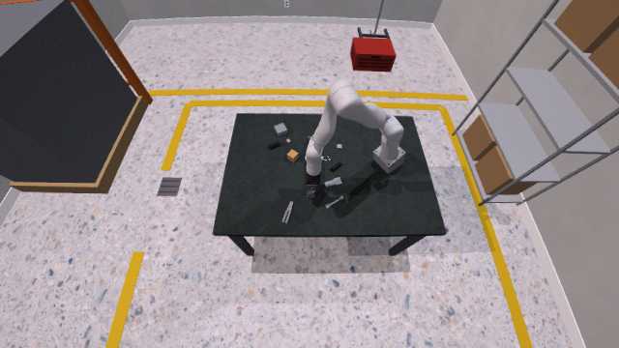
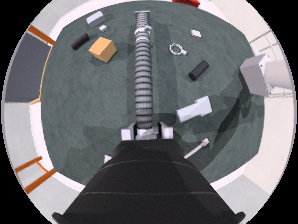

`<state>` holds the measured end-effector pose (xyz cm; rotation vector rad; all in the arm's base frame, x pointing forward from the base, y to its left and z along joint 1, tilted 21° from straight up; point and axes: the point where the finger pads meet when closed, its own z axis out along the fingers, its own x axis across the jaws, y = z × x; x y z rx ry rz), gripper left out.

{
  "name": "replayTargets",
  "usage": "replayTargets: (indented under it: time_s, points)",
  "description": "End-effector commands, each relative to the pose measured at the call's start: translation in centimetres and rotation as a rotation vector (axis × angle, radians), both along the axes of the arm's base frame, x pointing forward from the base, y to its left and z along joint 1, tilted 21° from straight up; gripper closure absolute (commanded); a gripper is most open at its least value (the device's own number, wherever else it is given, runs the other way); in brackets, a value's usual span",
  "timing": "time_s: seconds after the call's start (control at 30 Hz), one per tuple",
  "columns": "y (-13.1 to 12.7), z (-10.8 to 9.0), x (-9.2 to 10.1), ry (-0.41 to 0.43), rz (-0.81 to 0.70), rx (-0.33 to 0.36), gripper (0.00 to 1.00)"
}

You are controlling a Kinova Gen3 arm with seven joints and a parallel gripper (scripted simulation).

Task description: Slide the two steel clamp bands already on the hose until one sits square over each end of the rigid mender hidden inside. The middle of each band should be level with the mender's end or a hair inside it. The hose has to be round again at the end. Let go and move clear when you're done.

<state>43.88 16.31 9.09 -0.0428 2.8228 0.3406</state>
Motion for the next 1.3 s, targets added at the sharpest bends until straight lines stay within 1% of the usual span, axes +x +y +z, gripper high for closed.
replayTargets:
  time_s: [0.0,0.63,1.13,1.27]
  points:
    - [-1.1,-1.9,1.2,0.002,-0.015,-0.024,0.25]
    - [-3.3,-2.4,1.3,0.002,-0.015,-0.024,0.25]
    - [-6.3,-3.0,1.4,0.002,-0.015,-0.024,0.25]
    - [-6.3,-2.9,1.4,0.002,-0.015,-0.024,0.25]
